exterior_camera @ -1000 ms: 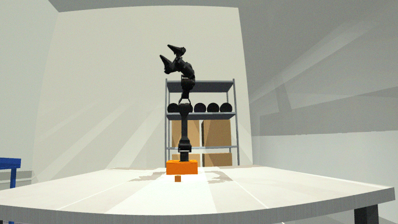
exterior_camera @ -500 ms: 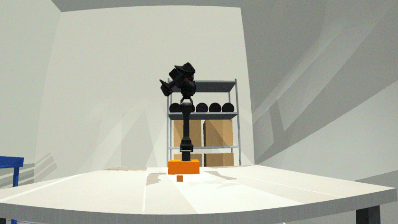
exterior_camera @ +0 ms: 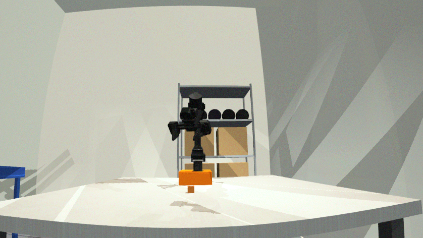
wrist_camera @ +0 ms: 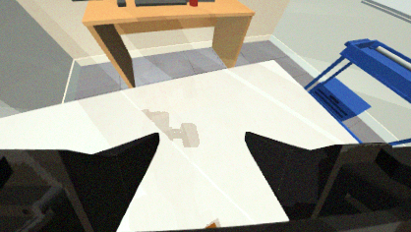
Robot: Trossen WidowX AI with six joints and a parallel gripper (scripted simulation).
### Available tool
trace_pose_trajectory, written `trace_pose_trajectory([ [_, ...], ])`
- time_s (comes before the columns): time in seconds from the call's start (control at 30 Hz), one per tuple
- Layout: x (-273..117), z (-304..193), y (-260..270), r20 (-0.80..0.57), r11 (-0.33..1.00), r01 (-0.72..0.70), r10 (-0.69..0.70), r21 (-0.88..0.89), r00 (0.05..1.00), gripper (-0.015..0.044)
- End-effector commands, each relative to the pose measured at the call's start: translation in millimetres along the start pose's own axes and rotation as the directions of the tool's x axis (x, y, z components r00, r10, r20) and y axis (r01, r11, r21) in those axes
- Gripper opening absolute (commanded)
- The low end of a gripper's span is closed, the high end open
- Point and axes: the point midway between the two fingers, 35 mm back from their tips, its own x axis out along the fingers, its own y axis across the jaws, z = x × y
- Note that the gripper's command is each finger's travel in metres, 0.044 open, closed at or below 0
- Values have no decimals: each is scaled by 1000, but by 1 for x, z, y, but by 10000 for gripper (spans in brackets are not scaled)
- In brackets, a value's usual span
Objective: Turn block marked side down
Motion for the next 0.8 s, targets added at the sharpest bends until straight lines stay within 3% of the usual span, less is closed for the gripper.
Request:
trace_pose_trajectory([
  [0.0,14,-79,-7,-309,986,-66,17,-151,951,440],
  [0.27,-5,-183,-19,-708,937,-268,31,-226,705,440],
  [0.6,-4,-183,-25,-715,935,-272,30,-226,699,440],
  [0.77,21,-208,-26,-715,935,-272,30,-226,699,440],
])
